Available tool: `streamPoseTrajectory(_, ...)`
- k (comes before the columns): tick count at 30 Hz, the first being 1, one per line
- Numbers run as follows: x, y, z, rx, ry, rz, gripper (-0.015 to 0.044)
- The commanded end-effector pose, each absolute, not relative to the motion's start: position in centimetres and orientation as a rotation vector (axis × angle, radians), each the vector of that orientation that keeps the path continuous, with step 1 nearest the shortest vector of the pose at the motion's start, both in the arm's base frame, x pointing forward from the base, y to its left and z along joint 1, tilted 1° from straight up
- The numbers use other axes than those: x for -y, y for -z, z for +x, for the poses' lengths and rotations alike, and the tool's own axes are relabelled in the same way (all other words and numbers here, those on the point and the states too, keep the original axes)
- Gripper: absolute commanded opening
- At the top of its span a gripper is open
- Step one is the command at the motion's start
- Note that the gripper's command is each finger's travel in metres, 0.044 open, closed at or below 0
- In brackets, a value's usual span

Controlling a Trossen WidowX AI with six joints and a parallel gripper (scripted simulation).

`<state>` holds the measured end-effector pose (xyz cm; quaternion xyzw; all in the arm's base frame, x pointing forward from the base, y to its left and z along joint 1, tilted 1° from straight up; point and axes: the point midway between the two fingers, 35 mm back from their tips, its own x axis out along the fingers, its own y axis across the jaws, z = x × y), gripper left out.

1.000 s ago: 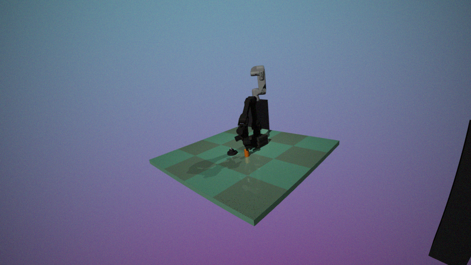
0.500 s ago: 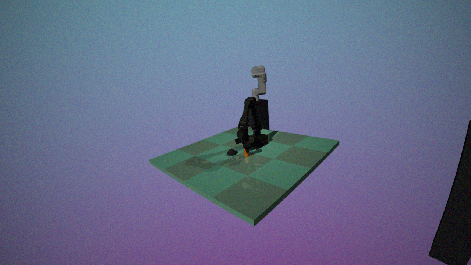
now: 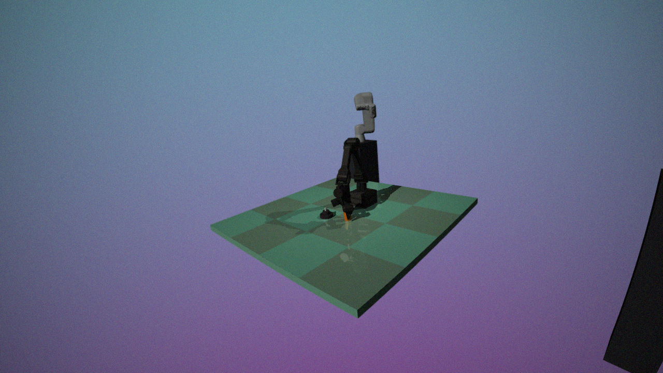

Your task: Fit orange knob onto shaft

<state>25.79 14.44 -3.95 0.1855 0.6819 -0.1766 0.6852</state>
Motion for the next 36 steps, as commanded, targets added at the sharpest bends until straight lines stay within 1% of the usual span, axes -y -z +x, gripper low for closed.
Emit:
streamPoseTrajectory(1, -14.4, 4.9, 25.5, -1.539, 0.402, 0.416, 0.0440)
streamPoseTrajectory(4, -14.4, 5.1, 25.4, -1.539, 0.402, 0.416, 0.0440)
streamPoseTrajectory(14, -14.4, 5.1, 25.4, -1.539, 0.402, 0.416, 0.0177)
streamPoseTrajectory(20, -14.4, 5.1, 25.4, -1.539, 0.402, 0.416, 0.0138)
streamPoseTrajectory(25, -14.6, 3.2, 25.9, -1.538, 0.402, 0.416, 0.0006)
streamPoseTrajectory(36, -14.6, -5.9, 26.1, -1.538, 0.401, 0.416, 0.0000)
